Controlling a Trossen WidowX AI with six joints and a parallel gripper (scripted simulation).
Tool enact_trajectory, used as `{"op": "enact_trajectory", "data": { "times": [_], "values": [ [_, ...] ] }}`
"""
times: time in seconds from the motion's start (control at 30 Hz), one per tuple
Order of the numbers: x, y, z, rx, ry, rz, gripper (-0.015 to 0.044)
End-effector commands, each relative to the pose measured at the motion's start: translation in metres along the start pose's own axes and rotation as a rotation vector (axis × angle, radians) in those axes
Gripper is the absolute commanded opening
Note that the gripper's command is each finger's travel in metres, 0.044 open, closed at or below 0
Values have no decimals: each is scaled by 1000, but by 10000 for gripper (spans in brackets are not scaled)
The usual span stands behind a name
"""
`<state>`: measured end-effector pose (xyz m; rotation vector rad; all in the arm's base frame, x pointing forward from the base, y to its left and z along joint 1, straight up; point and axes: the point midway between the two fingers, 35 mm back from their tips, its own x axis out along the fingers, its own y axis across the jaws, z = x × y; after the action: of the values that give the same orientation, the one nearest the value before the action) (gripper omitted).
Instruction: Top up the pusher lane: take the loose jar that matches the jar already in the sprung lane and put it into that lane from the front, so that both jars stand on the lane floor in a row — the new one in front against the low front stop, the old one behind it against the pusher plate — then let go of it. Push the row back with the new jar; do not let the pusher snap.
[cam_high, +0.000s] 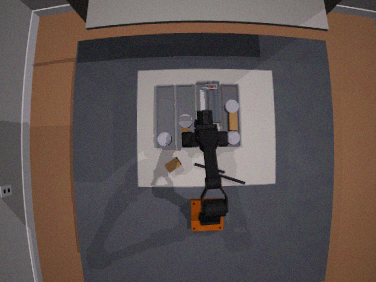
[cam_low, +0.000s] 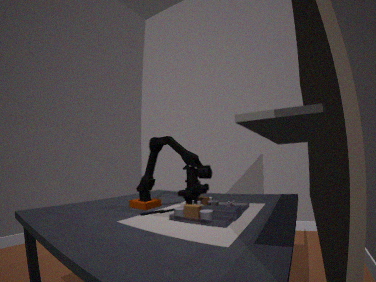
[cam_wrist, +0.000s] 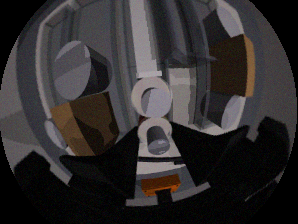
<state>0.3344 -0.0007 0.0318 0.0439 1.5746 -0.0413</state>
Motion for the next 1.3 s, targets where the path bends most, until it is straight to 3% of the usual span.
{"op": "enact_trajectory", "data": {
  "times": [0.0, 1.27],
  "values": [
    [0, 0, 5, -4, -26, -1, 0],
    [0, 0, -1, -4, -25, -1, 0]
  ]
}}
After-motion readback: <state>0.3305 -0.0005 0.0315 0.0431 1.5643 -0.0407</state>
